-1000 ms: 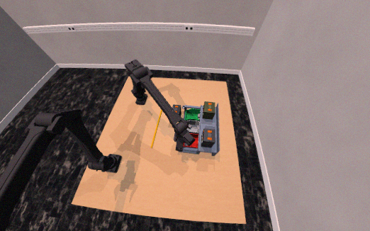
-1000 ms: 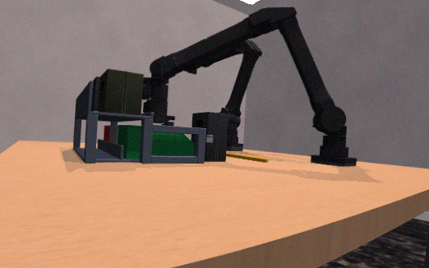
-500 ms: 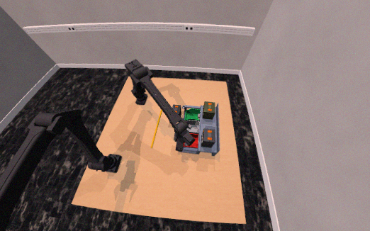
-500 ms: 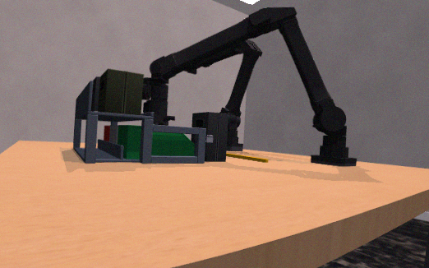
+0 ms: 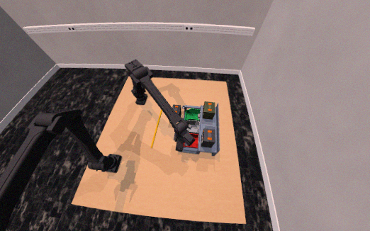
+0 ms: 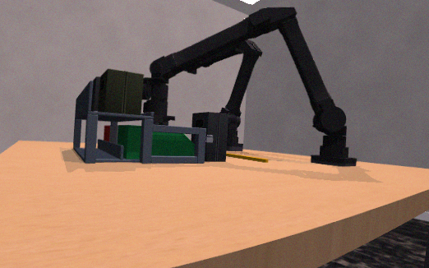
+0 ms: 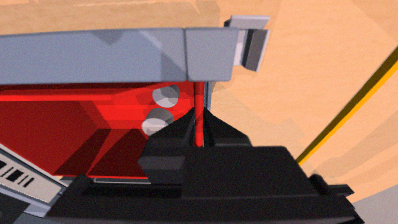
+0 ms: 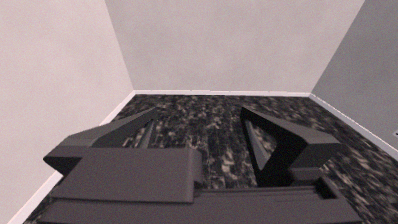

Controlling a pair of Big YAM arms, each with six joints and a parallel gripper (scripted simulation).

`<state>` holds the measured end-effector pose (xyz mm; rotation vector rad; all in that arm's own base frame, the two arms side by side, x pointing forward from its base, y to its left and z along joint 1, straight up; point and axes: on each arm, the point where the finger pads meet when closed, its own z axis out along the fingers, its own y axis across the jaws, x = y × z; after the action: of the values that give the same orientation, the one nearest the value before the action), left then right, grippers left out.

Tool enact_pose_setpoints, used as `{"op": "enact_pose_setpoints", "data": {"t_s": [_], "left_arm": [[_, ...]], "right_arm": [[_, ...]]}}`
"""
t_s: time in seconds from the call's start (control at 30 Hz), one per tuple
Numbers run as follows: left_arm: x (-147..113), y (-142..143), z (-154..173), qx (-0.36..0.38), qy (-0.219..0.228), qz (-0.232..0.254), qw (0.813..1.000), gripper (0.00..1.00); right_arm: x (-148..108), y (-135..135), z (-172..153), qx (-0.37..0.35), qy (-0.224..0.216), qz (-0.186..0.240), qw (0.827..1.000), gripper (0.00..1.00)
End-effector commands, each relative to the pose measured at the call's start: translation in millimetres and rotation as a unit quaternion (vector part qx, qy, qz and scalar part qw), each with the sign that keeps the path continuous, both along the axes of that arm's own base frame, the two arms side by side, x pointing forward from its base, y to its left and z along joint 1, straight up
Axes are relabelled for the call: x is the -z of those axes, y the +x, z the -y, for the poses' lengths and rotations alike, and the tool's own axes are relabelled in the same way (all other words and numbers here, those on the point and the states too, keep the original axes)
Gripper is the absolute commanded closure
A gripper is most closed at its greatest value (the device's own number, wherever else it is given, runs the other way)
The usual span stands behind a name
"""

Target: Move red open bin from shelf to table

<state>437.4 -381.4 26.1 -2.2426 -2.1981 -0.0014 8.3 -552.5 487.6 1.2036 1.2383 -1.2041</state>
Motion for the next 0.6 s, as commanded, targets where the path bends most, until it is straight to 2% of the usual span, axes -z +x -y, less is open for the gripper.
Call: {"op": "enact_pose_setpoints", "data": {"t_s": [0.0,0.57], "left_arm": [[-9.2,2.2,-0.6,-0.003,-0.006,0.004,1.000,1.00],[-18.4,4.4,2.6,-0.002,-0.012,0.010,1.000,1.00]], "right_arm": [[-12.9,-5.6,-7.6,0.003,-0.008,0.008,1.000,0.00],[-12.9,-5.6,-7.6,0.003,-0.008,0.008,1.000,0.00]]}}
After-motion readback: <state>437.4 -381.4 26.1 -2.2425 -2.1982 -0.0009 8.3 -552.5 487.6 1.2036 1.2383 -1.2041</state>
